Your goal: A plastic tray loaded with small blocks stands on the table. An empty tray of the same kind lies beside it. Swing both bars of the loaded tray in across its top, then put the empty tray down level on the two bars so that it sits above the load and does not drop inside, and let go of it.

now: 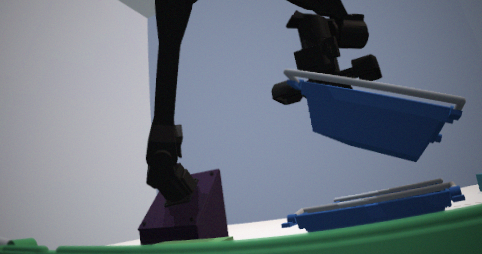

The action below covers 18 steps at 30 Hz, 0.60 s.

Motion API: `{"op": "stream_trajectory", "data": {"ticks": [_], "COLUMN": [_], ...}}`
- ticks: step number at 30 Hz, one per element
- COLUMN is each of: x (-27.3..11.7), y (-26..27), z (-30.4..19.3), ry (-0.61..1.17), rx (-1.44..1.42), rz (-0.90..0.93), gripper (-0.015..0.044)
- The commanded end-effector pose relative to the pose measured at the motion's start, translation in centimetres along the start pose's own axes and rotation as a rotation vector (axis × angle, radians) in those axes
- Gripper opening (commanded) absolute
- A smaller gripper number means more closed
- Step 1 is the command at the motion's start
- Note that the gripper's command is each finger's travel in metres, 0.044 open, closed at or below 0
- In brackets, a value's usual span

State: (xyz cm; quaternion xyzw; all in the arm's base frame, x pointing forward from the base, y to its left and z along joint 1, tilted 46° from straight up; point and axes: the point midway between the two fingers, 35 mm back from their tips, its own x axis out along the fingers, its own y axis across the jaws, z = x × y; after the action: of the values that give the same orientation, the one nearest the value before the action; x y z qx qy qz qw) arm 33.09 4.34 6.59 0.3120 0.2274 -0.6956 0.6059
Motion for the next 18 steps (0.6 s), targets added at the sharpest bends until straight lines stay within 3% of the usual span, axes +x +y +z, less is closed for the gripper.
{"op": "stream_trajectory", "data": {"ticks": [1, 18], "x": [-0.1, 2.7], "y": [0.2, 0.2], "z": [0.0, -0.1], "ry": [0.001, 0.000], "rx": [0.003, 0.003], "rz": [0.023, 0.024], "gripper": [0.0000, 0.0000]}}
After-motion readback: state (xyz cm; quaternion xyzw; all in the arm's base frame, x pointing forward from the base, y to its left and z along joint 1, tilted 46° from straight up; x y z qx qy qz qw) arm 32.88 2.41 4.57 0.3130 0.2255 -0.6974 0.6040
